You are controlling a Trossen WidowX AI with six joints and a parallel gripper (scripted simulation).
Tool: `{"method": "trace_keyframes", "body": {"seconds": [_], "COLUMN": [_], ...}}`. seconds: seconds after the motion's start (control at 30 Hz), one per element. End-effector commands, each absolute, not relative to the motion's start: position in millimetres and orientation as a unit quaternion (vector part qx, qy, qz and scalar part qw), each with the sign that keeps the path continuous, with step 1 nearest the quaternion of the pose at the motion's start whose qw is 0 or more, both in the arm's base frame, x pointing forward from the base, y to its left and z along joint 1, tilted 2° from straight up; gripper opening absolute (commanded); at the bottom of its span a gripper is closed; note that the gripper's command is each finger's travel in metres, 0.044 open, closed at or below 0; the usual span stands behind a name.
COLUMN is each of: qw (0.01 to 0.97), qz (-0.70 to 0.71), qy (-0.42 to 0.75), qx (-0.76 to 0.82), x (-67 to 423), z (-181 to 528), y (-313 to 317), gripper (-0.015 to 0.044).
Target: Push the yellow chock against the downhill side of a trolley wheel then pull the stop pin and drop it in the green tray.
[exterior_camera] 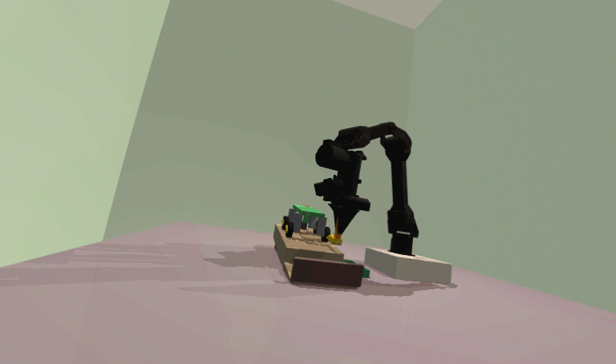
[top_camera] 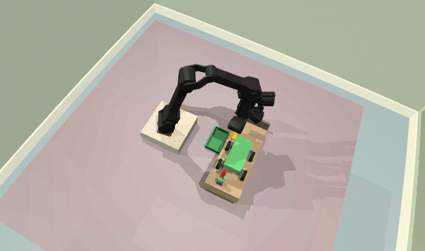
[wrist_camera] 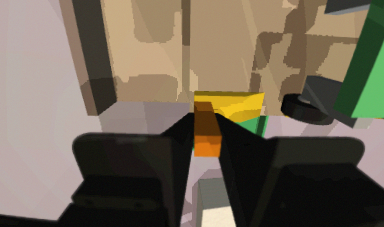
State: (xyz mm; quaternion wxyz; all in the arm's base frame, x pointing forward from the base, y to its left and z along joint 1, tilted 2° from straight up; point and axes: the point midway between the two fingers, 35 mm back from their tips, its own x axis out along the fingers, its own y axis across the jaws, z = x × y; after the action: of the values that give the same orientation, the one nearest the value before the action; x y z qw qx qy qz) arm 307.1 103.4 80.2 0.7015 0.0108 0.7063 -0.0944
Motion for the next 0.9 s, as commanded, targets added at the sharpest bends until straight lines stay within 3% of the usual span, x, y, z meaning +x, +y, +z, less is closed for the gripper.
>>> {"method": "trace_keyframes", "body": {"seconds": [0.0,0.87], "qw": [0.700,0.700], "qz": [-0.095,-0.096], "qy": [0.708,0.708], "qx": [0.007,0.007], "x": [306,304], "z": [69,66], "y": [101,82], "gripper": [0.0000,0.0000]}}
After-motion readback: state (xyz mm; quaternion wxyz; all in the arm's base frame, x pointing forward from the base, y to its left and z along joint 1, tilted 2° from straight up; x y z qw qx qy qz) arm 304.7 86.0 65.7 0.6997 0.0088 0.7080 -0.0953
